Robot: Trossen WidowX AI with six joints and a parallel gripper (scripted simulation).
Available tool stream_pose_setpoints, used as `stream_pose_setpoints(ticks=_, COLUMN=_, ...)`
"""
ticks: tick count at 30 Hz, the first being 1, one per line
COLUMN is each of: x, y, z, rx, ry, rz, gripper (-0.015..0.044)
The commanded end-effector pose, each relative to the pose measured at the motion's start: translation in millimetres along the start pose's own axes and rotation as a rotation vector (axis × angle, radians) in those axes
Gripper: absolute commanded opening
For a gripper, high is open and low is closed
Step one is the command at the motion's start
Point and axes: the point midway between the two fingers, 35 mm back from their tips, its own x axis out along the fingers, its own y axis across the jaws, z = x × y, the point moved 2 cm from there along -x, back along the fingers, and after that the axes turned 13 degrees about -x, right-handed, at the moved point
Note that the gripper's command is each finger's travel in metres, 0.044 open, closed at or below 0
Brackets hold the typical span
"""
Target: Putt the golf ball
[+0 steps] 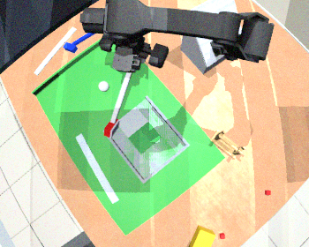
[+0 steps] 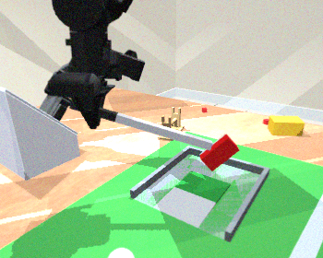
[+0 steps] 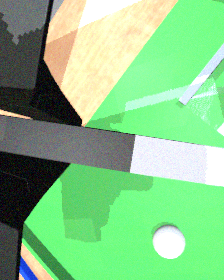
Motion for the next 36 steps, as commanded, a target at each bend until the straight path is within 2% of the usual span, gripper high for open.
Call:
stream_pose_setpoints(ticks=1, x=5.3, y=-16.3, z=-27.8, rx=0.108, ry=-0.003, rz=0.005, gripper=0.0)
stream_pose_setpoints(ticks=22, x=43.6, y=-52.9, z=-154.2, rx=0.521, ry=-0.019, rz=0.066, gripper=0.0)
stream_pose_setpoints(ticks=29, x=47.4, y=-53.3, z=-158.2, rx=0.532, ry=-0.02, rz=0.069, gripper=0.0)
stream_pose_setpoints(ticks=36, x=73.6, y=-52.0, z=-157.0, rx=0.532, ry=-0.021, rz=0.069, gripper=0.0)
